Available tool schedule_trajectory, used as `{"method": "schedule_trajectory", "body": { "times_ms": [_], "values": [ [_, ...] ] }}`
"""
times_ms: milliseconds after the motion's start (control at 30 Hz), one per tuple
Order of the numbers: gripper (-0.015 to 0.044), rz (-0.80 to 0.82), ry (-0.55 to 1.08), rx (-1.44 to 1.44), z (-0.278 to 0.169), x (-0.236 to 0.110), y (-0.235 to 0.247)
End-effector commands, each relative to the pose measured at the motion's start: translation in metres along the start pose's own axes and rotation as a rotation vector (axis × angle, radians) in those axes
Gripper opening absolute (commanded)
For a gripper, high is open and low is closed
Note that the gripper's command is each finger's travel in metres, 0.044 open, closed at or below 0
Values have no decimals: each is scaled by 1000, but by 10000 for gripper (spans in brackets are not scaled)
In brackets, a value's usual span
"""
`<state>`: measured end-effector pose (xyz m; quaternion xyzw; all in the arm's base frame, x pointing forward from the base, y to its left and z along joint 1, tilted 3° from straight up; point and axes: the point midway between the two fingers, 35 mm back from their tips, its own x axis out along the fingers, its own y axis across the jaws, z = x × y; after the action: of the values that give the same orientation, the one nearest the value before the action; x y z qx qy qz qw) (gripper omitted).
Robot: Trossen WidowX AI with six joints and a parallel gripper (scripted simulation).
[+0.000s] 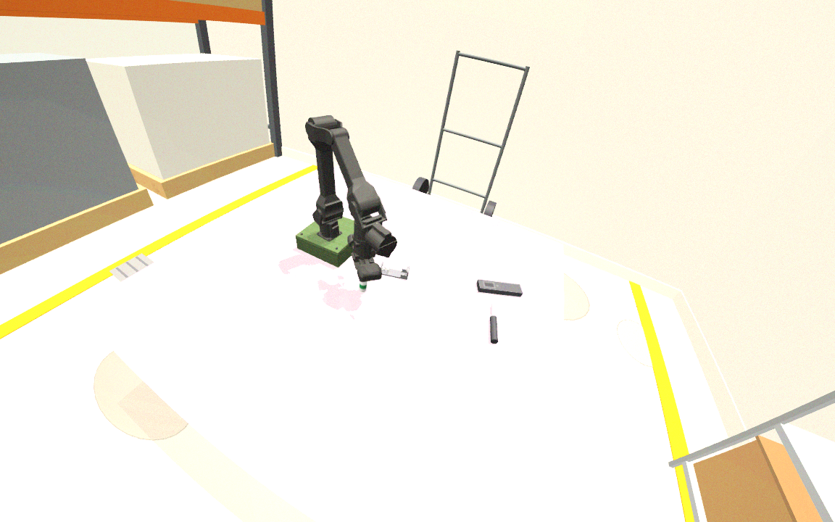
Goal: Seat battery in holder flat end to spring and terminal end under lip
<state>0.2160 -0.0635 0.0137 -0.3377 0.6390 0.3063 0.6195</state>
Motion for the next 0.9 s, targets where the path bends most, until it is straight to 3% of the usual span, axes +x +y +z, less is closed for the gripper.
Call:
{"method": "schedule_trajectory", "body": {
  "times_ms": [0,700,867],
  "values": [
    [0,-5,4,0,-1,0,-8],
    [0,-8,5,1,-3,1,-42],
    [0,-6,1,1,0,-26,-41]
  ]
}}
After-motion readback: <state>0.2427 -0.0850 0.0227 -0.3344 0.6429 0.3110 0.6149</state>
